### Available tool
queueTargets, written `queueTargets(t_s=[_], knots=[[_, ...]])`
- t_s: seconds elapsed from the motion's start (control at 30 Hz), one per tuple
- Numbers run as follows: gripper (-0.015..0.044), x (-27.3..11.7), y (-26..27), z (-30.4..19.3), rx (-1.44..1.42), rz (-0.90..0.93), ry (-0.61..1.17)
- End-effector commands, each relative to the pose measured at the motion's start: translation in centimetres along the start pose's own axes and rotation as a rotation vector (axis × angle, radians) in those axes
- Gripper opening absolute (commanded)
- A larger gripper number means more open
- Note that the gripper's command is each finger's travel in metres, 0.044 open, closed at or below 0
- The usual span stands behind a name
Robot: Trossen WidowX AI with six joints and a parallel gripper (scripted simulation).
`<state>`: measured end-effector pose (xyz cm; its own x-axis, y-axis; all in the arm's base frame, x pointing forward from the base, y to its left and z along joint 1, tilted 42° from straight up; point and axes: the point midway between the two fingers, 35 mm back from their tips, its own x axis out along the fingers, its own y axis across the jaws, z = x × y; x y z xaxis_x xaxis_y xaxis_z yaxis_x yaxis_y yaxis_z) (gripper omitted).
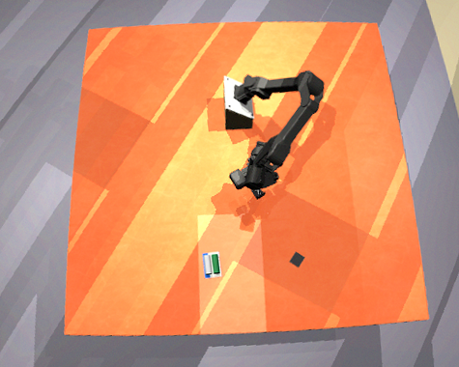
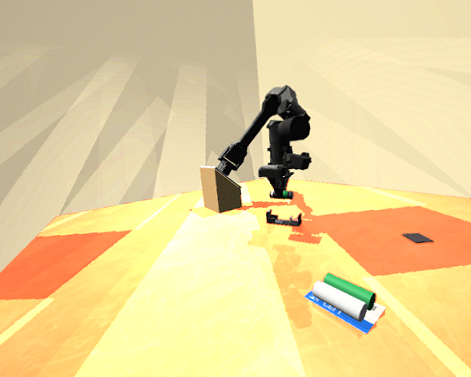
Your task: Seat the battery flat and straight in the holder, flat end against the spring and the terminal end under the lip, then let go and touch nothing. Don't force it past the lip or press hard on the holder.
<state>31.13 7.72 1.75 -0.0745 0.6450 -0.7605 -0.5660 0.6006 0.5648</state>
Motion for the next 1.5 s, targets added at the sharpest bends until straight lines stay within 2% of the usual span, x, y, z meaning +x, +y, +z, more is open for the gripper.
queueTargets(t_s=[0.0, 0.33, 1.47], knots=[[0.008, 0.4, -0.1, 0.1, -0.015, 0.0, 0.029], [0.008, 3.8, 0.0, -0.5, -0.003, 0.007, 0.245], [0.008, 5.1, 0.0, 0.3, -0.001, 0.02, 0.447]])
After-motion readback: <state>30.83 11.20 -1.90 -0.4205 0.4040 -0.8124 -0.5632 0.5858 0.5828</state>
